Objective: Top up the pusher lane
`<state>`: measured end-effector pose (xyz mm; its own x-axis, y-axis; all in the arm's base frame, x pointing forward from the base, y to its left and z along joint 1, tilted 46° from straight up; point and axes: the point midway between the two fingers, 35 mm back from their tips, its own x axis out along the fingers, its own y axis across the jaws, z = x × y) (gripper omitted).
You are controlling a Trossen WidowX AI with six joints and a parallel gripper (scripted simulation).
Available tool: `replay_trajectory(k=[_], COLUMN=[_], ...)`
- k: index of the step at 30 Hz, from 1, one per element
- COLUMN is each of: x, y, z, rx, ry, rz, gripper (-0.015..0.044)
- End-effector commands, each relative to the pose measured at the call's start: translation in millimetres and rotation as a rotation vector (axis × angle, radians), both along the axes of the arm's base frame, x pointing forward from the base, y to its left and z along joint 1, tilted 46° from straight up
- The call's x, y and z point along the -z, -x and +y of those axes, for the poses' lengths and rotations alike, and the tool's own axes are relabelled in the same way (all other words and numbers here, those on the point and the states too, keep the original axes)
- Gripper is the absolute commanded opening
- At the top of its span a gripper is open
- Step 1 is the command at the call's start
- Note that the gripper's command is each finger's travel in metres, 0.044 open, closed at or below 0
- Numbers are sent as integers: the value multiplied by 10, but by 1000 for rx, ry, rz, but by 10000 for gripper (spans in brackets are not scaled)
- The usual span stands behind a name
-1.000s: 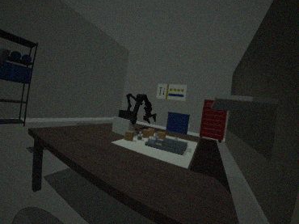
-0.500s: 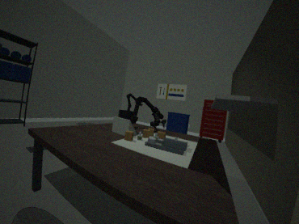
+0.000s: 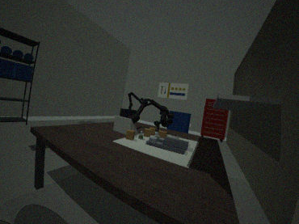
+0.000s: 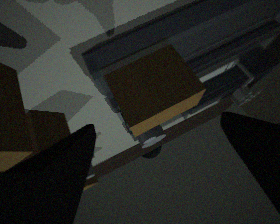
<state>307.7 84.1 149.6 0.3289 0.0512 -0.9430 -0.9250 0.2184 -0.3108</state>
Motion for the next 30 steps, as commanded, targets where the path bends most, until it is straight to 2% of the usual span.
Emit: replay_trajectory(k=[1,10,16,21,30], x=[353,941,1276,1421,1504], y=[-12,250,625,862,859], z=[-440,-1152,-1563,-1778,-1709], rx=[130,348,540,694,700], ry=[-42,-232,-538,-812,-823], rz=[148,434,613,668,668], gripper=[440,440,440,440,440])
